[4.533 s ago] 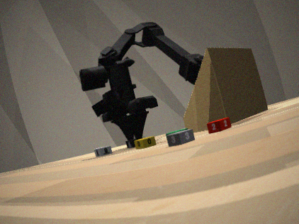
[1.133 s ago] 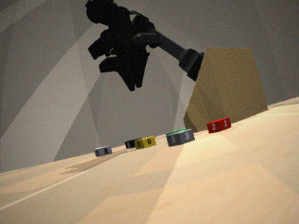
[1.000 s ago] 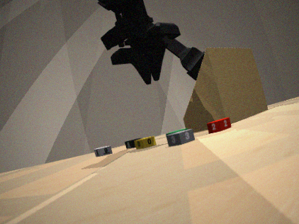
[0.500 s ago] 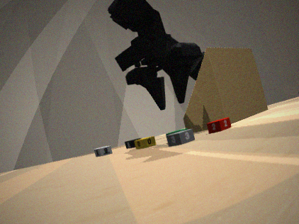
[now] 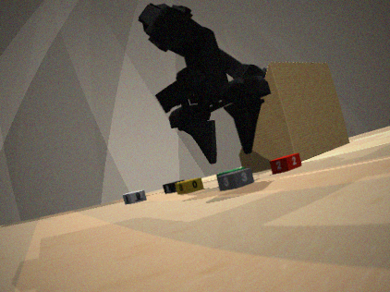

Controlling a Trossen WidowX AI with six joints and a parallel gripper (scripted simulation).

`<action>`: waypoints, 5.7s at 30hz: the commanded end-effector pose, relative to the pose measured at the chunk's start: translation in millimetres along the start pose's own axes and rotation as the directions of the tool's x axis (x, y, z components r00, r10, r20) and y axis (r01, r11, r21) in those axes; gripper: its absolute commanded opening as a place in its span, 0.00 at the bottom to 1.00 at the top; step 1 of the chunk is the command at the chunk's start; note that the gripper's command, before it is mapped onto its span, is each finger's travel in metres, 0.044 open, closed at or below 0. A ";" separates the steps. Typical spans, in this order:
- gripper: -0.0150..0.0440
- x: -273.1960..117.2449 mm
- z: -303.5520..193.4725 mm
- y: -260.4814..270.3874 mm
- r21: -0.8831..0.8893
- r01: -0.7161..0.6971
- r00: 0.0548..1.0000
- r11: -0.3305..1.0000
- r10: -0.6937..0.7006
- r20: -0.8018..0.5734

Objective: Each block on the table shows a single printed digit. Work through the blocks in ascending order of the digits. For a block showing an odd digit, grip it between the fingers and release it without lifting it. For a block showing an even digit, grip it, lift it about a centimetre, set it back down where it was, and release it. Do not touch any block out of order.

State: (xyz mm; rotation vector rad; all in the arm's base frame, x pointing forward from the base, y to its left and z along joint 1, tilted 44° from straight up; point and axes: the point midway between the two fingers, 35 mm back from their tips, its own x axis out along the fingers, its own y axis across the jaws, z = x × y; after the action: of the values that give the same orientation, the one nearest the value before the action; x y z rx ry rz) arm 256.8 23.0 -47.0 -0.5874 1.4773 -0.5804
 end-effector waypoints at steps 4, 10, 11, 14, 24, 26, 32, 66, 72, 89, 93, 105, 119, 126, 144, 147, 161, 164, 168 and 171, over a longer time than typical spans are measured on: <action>0.93 15.3 -4.2 -0.8 -0.014 0.013 1.000 1.000 -0.013 -0.009; 0.93 24.7 -4.7 -1.2 -0.014 0.014 1.000 1.000 -0.014 -0.009; 0.93 26.3 -4.8 -1.3 -0.014 0.014 1.000 1.000 -0.015 -0.009; 0.93 28.5 -5.0 -1.4 -0.014 0.015 1.000 1.000 -0.015 -0.009; 0.53 28.5 -5.0 -1.4 -0.014 0.015 1.000 1.000 -0.015 -0.009; 0.46 28.5 -5.0 -1.4 -0.014 0.015 1.000 1.000 -0.015 -0.009; 0.46 28.5 -5.0 -1.4 -0.014 0.015 1.000 1.000 -0.015 -0.009; 0.46 13.4 -4.8 -1.1 -0.014 0.014 1.000 1.000 -0.014 -0.009; 0.46 18.7 -4.7 -1.1 -0.014 0.014 1.000 1.000 -0.014 -0.009; 0.46 28.5 -5.0 -1.4 -0.014 0.015 1.000 1.000 -0.015 -0.009; 0.64 28.5 -5.0 -1.4 -0.014 0.015 1.000 1.000 -0.015 -0.009; 0.93 17.1 -4.3 -0.8 -0.014 0.013 1.000 1.000 -0.014 -0.009; 0.67 -78.2 -2.5 1.7 -0.015 0.009 1.000 1.000 -0.009 -0.010; 0.46 -89.1 -3.7 1.1 -0.015 0.010 1.000 1.000 -0.010 -0.010; 0.46 -93.4 62.2 -127.7 -0.018 -0.006 1.000 1.000 0.006 -0.002; 0.46 -92.2 68.6 -175.6 -0.014 0.010 1.000 1.000 -0.011 -0.005; 0.68 -34.6 70.9 -195.6 -0.012 0.019 1.000 1.000 -0.019 -0.007; 0.81 -11.2 68.2 -197.1 -0.012 0.023 1.000 1.000 -0.023 -0.007; 0.93 -11.2 68.2 -197.1 -0.012 0.023 1.000 1.000 -0.023 -0.007; 0.93 -8.7 68.4 -197.1 -0.012 0.023 1.000 1.000 -0.023 -0.007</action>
State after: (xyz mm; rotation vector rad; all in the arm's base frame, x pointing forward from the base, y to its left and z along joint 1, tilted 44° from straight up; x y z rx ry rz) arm 326.6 -111.5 98.6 -0.6011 1.4802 -0.5935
